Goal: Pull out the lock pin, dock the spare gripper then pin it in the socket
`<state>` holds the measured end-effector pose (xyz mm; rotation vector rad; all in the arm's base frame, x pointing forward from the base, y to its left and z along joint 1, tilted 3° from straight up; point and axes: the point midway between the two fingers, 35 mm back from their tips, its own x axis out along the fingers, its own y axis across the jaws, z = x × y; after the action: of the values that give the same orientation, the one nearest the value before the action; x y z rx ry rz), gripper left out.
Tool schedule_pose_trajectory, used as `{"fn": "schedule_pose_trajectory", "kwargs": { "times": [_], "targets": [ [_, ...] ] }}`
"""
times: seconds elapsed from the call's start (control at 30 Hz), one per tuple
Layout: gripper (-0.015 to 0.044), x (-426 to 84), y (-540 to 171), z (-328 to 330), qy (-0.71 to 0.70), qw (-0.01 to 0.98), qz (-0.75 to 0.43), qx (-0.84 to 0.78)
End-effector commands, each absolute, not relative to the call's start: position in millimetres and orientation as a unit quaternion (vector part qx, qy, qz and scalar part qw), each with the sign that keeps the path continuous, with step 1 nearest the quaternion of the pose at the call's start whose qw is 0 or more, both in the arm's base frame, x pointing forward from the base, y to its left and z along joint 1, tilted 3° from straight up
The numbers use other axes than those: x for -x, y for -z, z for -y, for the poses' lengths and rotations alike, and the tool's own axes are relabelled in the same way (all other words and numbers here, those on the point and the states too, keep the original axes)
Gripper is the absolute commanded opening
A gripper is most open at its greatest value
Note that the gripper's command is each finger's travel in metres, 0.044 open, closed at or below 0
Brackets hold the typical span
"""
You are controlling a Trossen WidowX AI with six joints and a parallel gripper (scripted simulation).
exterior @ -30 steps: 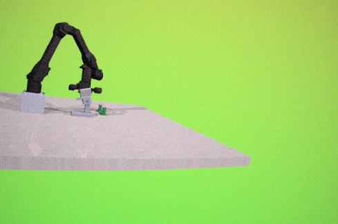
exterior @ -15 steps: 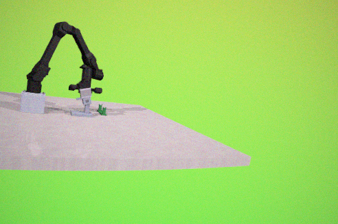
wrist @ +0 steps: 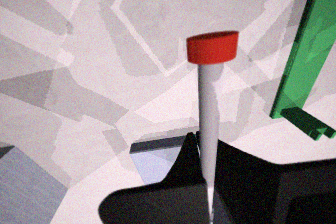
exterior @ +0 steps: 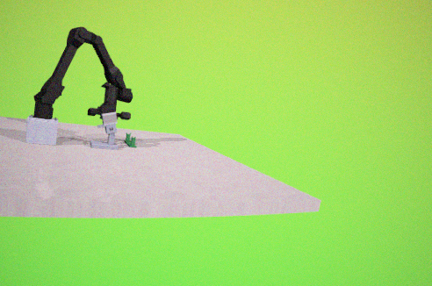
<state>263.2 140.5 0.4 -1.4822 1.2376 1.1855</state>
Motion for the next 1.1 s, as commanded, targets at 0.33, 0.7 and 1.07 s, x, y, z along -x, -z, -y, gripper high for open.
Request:
{"fn": "schedule_pose_trajectory", "kwargs": {
  "times": [0.33,0.7,1.07],
  "targets": [
    [0.0000,-265,0,-131,-0.474,0.423,-0.494,0.594],
    [0.0000,-265,1,-125,-0.475,0.422,-0.495,0.593],
    [0.0000,-267,1,-118,-0.475,0.422,-0.495,0.593]
  ]
}}
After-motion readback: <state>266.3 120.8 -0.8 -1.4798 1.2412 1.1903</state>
